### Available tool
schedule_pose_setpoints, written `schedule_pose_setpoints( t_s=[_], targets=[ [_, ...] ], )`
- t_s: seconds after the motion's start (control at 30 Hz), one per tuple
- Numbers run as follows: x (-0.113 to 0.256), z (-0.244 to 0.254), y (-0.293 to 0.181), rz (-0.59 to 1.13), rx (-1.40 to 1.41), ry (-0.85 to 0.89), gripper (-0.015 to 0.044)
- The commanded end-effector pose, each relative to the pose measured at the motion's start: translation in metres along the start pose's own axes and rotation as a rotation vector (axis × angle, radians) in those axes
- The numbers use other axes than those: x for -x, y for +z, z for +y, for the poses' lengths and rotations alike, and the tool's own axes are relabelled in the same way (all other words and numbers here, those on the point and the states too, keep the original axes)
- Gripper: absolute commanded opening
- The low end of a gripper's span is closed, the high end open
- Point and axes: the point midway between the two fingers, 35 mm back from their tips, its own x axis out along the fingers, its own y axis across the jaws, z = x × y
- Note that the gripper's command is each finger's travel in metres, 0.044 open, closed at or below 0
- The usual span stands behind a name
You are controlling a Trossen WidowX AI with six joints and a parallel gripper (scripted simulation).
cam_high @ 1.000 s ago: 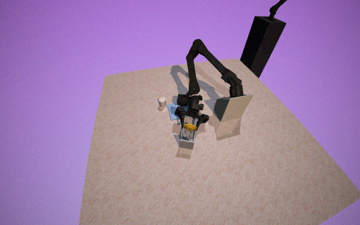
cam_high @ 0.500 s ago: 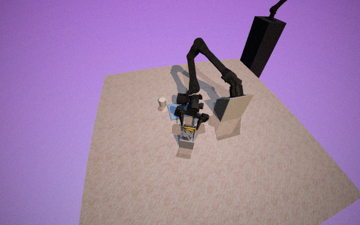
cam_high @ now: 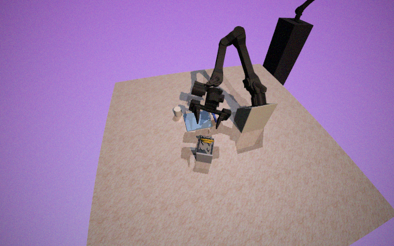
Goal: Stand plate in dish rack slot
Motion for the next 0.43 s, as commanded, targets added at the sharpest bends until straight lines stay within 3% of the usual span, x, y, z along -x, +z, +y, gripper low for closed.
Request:
schedule_pose_setpoints(
  t_s=[0.0,0.4],
  targets=[
    [-0.002,0.002,0.003,0.033,-0.059,0.031,0.04],
    [-0.005,0.015,0.005,0.233,-0.374,0.167,0.04]
  ],
)
